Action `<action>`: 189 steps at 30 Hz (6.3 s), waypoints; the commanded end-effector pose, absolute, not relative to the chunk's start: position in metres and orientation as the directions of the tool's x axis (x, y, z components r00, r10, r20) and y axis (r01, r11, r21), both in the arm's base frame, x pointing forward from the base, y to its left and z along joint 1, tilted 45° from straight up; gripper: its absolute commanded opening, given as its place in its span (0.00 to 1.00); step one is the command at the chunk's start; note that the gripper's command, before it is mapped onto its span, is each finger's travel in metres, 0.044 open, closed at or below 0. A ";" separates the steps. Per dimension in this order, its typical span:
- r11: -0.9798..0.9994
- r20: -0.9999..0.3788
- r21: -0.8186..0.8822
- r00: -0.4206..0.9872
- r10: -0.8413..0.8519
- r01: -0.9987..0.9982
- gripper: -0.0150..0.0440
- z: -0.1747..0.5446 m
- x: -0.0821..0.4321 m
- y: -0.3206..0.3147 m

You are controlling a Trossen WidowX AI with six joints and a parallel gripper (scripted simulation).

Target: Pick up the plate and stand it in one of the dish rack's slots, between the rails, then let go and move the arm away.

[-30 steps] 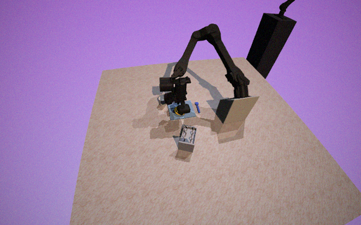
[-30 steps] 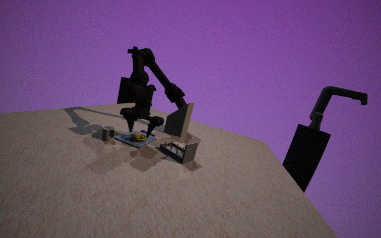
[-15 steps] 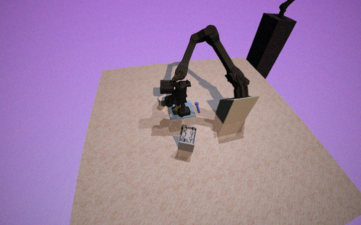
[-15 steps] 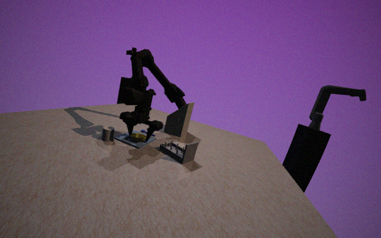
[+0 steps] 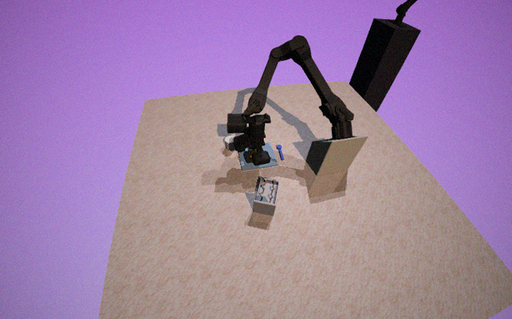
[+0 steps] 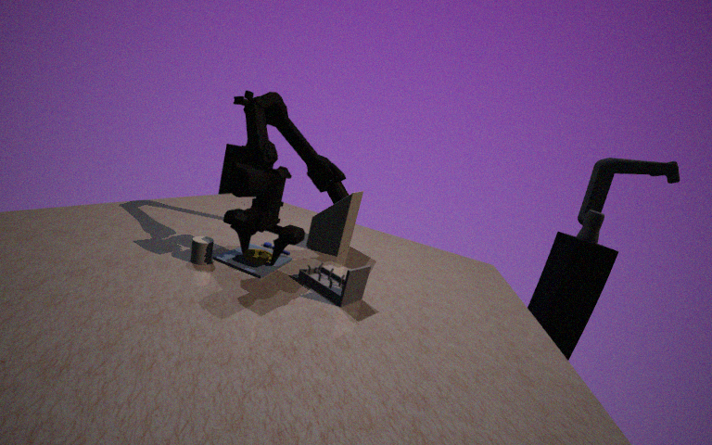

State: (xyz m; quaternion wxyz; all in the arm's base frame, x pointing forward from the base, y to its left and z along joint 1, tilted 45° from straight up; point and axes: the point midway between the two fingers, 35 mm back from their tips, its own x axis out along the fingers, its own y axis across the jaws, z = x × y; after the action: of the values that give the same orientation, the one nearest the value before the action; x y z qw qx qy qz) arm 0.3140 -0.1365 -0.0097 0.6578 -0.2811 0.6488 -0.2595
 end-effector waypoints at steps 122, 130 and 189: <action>-0.654 -0.717 0.623 0.022 -0.697 -0.430 0.25 0.043 0.268 0.052; -0.661 -0.804 0.544 -0.094 -0.587 -0.517 0.25 0.018 0.262 0.036; -0.060 -0.831 -0.331 0.260 0.492 -0.942 0.25 -0.059 0.262 -0.036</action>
State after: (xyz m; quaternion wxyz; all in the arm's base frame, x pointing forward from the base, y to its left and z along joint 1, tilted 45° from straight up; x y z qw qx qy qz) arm 0.2630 -0.0330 -0.0606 0.6171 -0.4721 0.2606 0.5731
